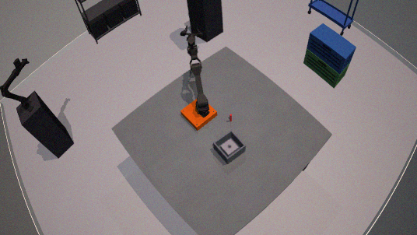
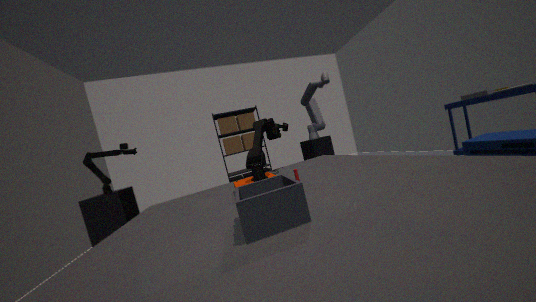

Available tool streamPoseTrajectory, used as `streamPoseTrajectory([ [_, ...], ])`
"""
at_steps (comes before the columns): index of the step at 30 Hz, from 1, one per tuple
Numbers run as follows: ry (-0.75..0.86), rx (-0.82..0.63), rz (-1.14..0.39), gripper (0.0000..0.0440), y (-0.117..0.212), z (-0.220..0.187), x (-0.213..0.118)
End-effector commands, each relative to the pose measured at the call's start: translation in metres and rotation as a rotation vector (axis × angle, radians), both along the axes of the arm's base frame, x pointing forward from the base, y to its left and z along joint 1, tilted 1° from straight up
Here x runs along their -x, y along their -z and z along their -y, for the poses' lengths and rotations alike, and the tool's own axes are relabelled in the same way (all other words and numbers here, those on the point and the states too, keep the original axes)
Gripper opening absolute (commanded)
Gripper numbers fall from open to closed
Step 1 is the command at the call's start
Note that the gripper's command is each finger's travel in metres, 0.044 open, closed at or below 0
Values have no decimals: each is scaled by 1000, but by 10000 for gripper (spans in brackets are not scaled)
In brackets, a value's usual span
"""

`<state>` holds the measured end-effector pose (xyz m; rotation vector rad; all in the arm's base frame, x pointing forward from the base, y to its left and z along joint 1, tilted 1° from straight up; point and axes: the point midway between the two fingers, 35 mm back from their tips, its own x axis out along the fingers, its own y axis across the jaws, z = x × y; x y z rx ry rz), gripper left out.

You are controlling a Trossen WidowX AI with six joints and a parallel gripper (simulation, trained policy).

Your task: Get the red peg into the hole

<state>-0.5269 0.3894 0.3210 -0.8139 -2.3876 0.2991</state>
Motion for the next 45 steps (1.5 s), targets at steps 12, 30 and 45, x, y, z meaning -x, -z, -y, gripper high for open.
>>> streamPoseTrajectory([
  [12,75,327,-147,440,-15,-112,-132],
  [30,210,808,-553,440,-7,-183,-339],
  [45,311,1015,-1035,440,-16,-174,-487],
])
